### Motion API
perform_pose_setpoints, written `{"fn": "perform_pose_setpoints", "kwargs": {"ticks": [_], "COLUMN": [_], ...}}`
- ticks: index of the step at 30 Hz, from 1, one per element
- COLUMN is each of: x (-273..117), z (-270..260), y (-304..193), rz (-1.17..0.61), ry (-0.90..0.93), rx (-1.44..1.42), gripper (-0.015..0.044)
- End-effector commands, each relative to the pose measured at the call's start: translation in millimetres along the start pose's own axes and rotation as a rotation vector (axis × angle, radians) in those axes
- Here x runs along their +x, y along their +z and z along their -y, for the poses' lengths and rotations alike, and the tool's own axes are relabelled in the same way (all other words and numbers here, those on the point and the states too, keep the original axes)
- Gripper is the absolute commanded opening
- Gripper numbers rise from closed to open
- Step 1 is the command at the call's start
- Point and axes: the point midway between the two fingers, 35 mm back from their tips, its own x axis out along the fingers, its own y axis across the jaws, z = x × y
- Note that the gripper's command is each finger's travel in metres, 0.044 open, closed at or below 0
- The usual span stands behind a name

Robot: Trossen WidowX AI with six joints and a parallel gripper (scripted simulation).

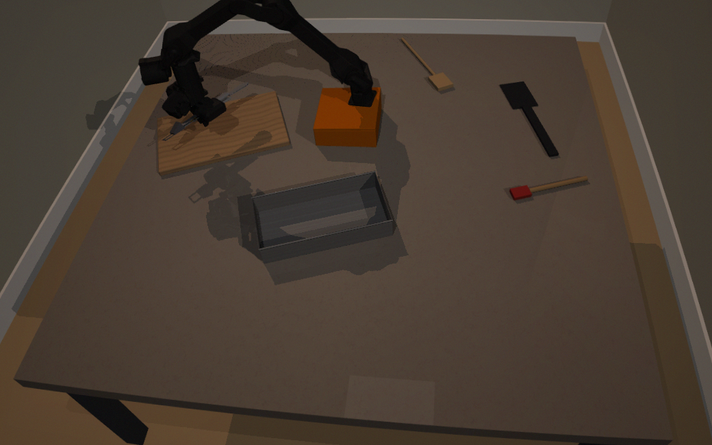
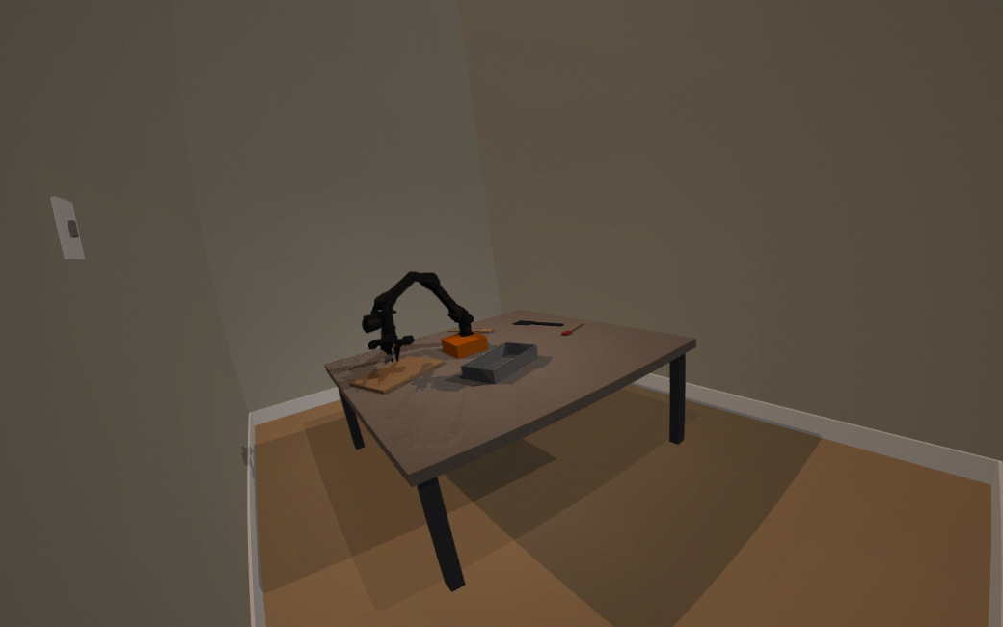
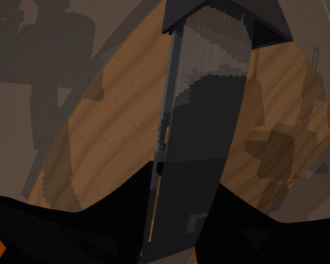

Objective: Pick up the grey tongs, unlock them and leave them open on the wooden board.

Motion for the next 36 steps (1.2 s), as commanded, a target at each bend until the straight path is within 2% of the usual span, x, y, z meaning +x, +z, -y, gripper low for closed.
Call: {"fn": "perform_pose_setpoints", "kwargs": {"ticks": [1, 13, 36], "x": [-2, -3, -43], "z": [25, 35, 58], "y": [-17, -22, -16], "rz": [0.005, 0.048, 0.639], "ry": [-0.002, -0.001, -0.006], "rx": [0.042, 0.076, 0.202], "gripper": [-0.0150, -0.0150, -0.0150]}}
